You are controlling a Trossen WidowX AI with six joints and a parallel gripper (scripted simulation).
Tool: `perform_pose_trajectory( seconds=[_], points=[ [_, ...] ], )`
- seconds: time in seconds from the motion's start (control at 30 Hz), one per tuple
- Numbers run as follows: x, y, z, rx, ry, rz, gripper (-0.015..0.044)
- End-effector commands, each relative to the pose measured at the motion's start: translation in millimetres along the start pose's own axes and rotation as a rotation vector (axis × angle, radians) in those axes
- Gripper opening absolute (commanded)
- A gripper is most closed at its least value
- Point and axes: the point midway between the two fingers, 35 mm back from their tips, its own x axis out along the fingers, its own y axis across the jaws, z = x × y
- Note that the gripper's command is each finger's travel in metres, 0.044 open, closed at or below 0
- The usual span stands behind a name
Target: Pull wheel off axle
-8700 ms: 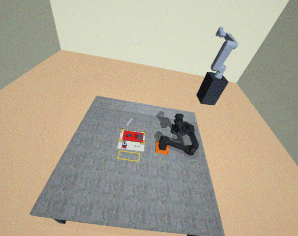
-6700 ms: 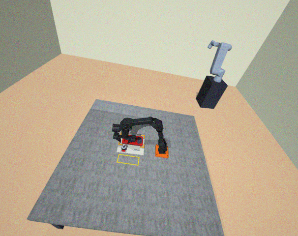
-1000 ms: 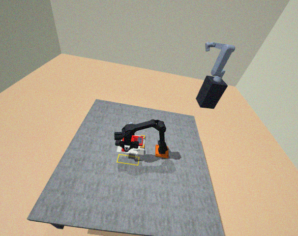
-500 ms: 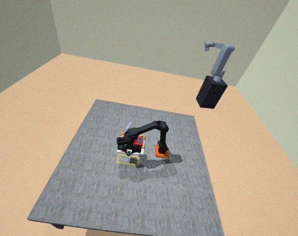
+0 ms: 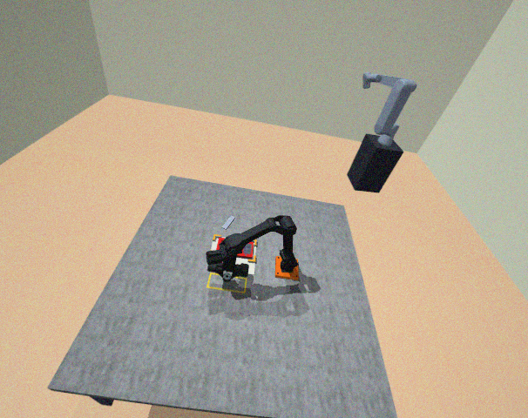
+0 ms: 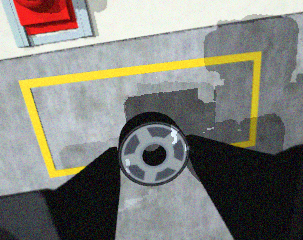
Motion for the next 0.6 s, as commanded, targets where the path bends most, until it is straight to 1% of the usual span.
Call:
perform_pose_trajectory(
  seconds=[0.0,0.13,0.4,0.57],
  points=[
    [29,-4,1,0.005,-0.004,-0.016,0.0000],
    [46,-6,2,0.005,-0.004,-0.016,0.0000],
    [47,-6,2,0.005,-0.004,-0.016,0.0000],
    [43,-5,2,0.000,-0.004,-0.010,0.0131]
  ],
)
